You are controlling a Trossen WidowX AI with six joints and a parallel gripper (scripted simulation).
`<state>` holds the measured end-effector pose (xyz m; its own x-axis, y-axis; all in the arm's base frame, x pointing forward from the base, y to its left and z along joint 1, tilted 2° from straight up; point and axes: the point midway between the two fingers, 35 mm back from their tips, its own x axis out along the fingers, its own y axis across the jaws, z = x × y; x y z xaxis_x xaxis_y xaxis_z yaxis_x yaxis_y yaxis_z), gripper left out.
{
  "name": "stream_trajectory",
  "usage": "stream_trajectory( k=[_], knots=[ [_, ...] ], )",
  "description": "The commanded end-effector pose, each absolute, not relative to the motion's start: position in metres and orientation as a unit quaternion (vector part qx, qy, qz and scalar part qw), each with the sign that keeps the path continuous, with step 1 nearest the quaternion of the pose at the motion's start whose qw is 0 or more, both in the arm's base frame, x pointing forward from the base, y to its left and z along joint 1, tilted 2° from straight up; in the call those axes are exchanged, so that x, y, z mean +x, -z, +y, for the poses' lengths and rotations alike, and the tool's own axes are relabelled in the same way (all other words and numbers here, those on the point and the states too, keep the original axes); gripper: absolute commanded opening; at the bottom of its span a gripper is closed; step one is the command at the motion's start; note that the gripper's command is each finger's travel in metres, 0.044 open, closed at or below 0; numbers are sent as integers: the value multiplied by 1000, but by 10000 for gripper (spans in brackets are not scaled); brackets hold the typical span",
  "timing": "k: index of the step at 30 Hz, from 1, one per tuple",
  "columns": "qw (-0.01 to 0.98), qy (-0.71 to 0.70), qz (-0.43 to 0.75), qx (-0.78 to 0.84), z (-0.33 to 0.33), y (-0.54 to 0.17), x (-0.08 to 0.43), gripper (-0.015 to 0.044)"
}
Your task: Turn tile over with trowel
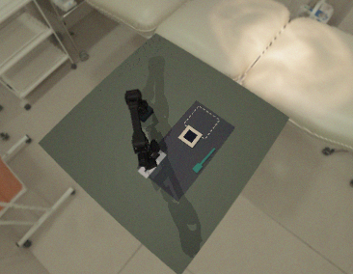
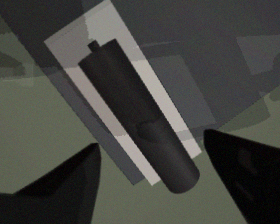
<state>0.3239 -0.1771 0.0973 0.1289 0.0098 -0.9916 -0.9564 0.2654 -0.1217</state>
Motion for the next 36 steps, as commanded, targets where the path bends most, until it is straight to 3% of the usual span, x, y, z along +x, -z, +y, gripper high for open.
stream_trajectory(
  k=[1,19,36],
  knots=[
    [638,-366,534,-417,-178,-95,323,300],
    [781,-188,557,-209,-182,-82,316,300],
    [850,-35,525,24,-183,-74,309,300]
  ],
)
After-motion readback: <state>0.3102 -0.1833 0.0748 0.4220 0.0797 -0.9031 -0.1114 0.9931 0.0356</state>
